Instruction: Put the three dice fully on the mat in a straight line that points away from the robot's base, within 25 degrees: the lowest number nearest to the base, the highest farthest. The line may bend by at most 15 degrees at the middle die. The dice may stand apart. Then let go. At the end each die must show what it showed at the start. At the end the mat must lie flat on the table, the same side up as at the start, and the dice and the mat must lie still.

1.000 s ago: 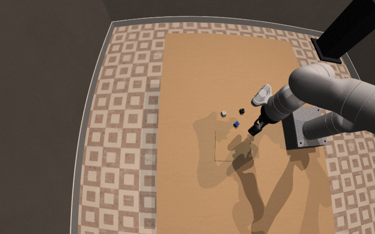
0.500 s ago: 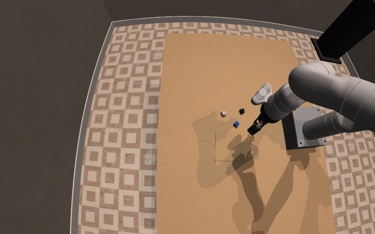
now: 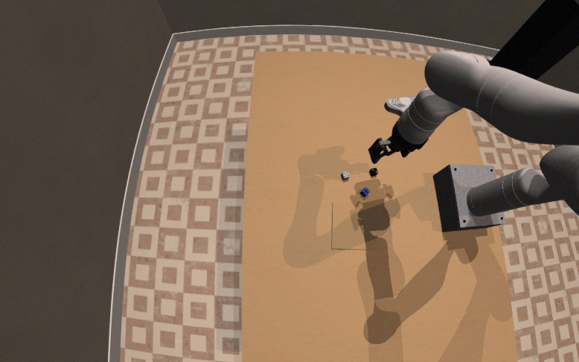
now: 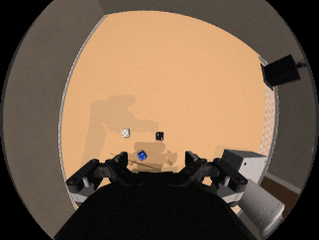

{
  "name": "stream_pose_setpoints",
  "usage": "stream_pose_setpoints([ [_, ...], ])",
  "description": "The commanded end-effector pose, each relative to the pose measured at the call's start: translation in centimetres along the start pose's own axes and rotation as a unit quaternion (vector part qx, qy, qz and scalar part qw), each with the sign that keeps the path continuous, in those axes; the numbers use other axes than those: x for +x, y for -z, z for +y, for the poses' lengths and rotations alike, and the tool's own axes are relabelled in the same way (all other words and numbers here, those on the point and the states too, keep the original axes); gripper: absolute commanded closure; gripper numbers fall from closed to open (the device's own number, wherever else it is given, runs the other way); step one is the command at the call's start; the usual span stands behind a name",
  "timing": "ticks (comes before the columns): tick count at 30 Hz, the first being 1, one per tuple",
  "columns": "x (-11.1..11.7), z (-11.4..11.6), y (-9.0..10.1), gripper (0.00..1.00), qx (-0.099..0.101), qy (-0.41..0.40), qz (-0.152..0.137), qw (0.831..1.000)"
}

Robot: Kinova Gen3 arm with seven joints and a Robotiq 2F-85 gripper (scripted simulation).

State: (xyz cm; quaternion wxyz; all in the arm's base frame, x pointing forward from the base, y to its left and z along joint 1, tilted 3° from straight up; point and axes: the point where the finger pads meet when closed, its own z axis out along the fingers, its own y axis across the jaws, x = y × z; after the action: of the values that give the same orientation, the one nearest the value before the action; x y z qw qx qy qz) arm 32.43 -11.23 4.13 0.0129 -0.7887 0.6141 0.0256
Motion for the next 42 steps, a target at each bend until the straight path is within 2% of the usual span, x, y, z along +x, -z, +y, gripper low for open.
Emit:
stream_pose_setpoints([
  [1,1.0,0.8,-0.2,0.00,-0.004,-0.016,0.001,1.000],
  [22,1.0,0.8,-0.3,0.00,-0.004,-0.016,0.001,1.000],
  [24,1.0,0.7,-1.3,0.00,-0.003,-0.015,0.001,1.000],
  [28,1.0,0.8,-4.9,0.00,-0.004,-0.016,0.001,1.000],
  [30,1.0,0.8,-5.3,0.00,-0.004,-0.016,0.001,1.000],
  [31,1.0,0.8,-5.3,0.65,-0.004,-0.016,0.001,1.000],
  [42,1.0,0.8,-5.3,0.65,-0.004,-0.016,0.001,1.000],
])
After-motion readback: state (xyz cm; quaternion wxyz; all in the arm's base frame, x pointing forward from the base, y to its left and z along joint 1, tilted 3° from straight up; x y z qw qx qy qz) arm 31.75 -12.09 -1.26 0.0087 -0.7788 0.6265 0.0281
